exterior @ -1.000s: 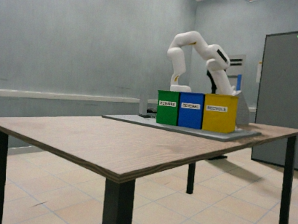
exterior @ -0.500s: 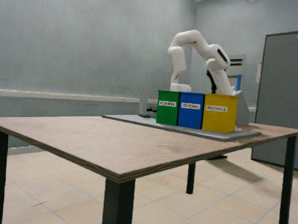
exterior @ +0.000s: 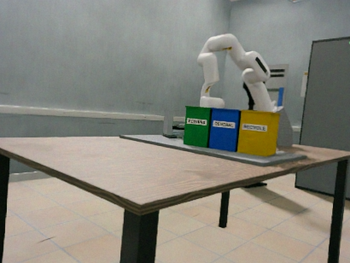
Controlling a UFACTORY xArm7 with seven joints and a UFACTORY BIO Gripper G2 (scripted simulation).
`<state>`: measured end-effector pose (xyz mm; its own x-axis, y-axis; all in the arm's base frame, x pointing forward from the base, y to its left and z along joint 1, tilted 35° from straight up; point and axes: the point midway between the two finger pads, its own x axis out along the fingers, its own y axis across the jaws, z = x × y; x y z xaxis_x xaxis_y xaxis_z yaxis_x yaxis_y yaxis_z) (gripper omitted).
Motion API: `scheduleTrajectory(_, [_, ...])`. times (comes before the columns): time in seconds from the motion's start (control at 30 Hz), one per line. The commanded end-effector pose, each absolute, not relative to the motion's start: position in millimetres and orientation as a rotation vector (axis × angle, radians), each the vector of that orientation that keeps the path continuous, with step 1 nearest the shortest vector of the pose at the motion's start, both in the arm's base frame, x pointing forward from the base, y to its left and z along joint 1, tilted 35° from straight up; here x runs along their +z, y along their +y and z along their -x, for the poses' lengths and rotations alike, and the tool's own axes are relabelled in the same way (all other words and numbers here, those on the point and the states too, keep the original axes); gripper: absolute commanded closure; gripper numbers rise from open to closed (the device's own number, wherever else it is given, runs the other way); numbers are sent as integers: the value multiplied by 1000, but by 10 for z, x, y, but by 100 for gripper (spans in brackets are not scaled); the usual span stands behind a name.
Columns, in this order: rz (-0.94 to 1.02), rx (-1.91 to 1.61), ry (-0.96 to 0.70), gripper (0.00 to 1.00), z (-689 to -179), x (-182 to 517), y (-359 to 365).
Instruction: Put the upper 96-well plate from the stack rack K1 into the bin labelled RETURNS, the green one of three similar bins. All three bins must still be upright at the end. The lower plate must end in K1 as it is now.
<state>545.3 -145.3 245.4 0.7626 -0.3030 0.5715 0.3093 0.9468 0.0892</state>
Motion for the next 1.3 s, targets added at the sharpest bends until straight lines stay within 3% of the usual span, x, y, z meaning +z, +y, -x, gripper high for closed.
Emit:
scheduleTrajectory(0.0, [11, -333, -621, 100, -5438, 2484, -1452])
scheduleTrajectory(1.27, [11, -333, -621, 100, -5192, 2837, -1404])
